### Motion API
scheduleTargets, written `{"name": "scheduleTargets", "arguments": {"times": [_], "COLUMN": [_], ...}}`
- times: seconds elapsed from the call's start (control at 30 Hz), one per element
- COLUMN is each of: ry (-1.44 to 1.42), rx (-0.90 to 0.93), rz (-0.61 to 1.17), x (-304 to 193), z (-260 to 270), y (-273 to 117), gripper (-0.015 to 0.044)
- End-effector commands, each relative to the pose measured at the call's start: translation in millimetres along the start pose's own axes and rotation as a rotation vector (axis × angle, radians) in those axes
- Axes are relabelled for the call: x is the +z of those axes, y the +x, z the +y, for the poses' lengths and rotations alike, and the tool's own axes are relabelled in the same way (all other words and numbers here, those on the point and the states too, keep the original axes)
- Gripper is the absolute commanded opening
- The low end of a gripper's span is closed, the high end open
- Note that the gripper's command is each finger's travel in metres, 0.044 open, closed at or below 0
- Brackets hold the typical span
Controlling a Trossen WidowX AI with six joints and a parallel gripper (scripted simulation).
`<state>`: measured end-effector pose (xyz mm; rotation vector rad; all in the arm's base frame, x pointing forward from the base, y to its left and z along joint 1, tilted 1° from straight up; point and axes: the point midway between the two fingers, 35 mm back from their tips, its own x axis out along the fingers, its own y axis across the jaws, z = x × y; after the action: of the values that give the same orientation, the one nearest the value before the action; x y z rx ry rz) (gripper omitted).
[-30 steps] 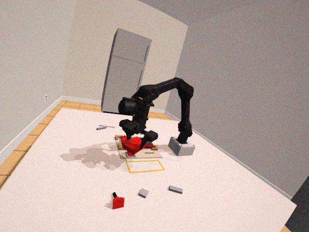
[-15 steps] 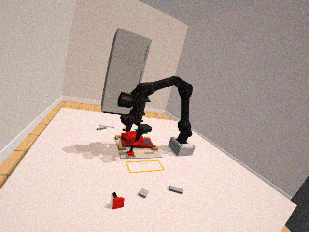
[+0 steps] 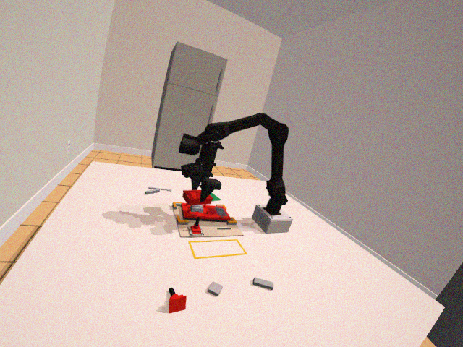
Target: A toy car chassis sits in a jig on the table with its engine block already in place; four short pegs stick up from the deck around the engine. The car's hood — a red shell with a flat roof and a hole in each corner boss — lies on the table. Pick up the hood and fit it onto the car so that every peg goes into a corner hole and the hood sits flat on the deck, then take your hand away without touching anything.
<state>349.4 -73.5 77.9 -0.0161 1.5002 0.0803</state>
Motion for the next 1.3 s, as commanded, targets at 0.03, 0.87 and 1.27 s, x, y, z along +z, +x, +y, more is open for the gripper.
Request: {"name": "scheduleTargets", "arguments": {"times": [0.03, 0.87, 1.27], "ry": [0.078, 0.257, 0.257], "rx": [0.006, 0.012, 0.012], "rz": [-0.008, -0.027, -0.027], "x": [-10.8, -40.1, -40.7], "z": [-15.6, -50.0, -50.5], "y": [-0.8, 41.5, 48.1], "gripper": [0.0, 0.0, 0.0]}}
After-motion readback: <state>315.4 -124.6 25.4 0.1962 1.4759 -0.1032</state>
